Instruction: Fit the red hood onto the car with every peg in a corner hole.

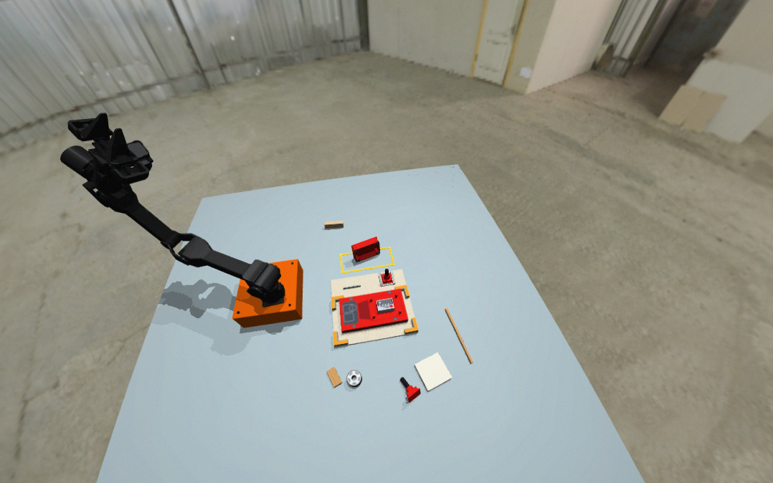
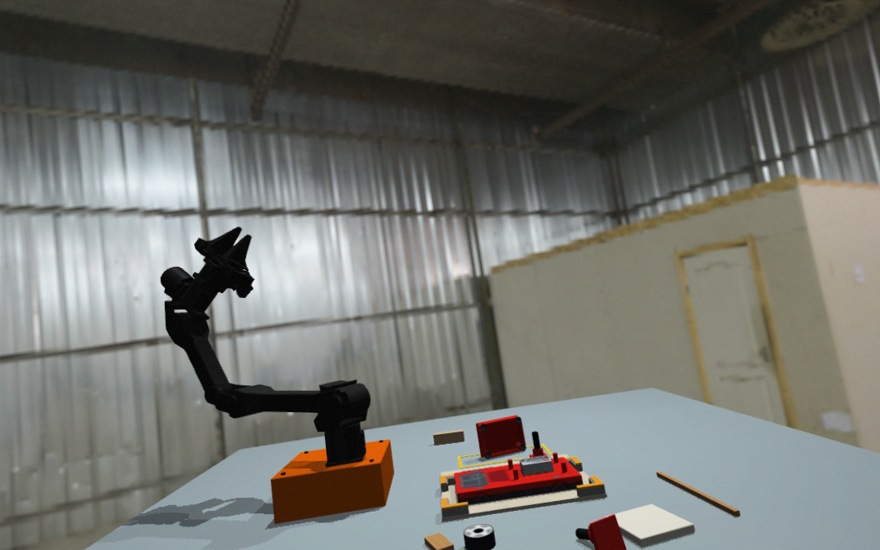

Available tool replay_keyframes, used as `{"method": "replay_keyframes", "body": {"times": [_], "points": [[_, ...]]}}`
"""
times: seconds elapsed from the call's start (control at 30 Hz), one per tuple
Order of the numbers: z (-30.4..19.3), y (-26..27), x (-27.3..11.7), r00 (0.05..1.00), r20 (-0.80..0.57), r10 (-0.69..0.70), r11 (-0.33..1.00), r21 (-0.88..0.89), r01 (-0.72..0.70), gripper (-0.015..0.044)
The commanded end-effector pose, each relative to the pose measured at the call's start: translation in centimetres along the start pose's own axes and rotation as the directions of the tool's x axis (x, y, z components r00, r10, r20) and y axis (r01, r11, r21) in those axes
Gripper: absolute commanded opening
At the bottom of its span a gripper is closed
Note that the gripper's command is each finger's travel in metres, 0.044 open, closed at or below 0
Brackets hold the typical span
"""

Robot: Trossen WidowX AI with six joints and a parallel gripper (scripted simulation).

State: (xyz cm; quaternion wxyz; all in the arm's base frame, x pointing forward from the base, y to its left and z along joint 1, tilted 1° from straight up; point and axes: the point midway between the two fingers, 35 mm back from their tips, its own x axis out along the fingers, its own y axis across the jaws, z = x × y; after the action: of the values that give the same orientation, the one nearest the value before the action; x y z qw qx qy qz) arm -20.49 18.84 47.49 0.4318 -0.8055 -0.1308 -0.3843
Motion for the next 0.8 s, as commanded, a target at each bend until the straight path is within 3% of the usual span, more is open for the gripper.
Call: {"method": "replay_keyframes", "body": {"times": [0.0, 0.27, 0.5, 0.77], "points": [[0.0, 0.1, 0.1, 1.000, 0.002, 0.002, 1.000, -0.001, -0.002, 0.0193], [-2.5, 3.7, 6.8, 0.987, 0.097, 0.130, 0.991, 0.001, -0.131, 0.0000], [-4.2, 8.7, 12.8, 0.947, 0.140, 0.289, 0.950, 0.077, -0.301, 0.0000], [-4.4, 15.1, 19.2, 0.860, 0.277, 0.430, 0.891, 0.024, -0.453, 0.0000]]}}
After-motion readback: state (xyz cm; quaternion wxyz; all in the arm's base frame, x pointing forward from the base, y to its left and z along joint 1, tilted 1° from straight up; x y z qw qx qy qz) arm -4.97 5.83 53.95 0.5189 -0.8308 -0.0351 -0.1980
